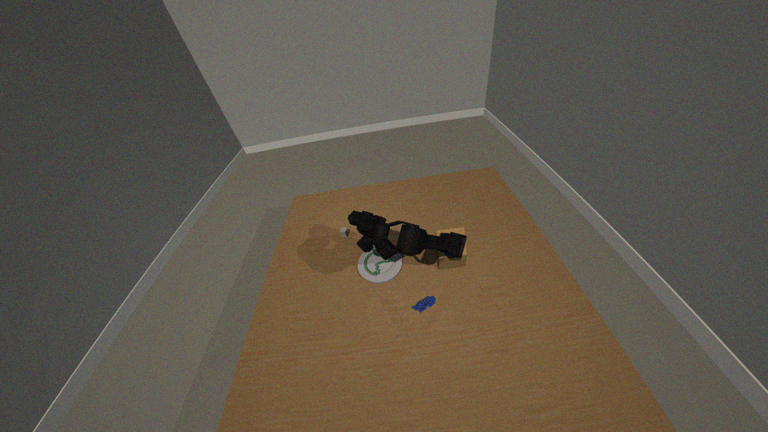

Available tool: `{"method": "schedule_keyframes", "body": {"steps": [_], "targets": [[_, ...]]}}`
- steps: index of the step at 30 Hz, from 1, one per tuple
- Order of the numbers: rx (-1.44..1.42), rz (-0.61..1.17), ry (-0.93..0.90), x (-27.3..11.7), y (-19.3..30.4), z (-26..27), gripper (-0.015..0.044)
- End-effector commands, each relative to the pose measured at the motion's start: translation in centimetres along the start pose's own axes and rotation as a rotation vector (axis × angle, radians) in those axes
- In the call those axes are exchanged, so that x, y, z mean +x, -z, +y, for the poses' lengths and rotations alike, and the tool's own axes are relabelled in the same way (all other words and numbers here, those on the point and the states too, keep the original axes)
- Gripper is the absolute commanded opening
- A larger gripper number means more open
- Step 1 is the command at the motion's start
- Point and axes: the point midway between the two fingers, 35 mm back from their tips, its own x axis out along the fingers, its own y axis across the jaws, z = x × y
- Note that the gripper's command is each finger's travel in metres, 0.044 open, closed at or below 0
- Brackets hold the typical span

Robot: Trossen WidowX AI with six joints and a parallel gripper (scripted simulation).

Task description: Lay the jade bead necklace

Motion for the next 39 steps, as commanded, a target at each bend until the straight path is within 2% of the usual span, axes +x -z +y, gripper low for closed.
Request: {"method": "schedule_keyframes", "body": {"steps": [1,6,23,28,30,39], "targets": [[0.873,0.012,0.001,-0.2,-1.3,-3.6,0.0120],[1.139,0.012,0.003,-0.3,-1.6,-4.5,0.0120],[1.144,0.012,0.003,-0.3,-1.6,-4.5,0.0120],[1.144,0.012,0.002,1.2,-1.6,-4.5,0.0120],[1.129,0.004,0.010,0.4,-1.9,-4.5,0.0120],[1.134,0.006,0.008,1.4,-1.9,-4.5,0.0120]]}}
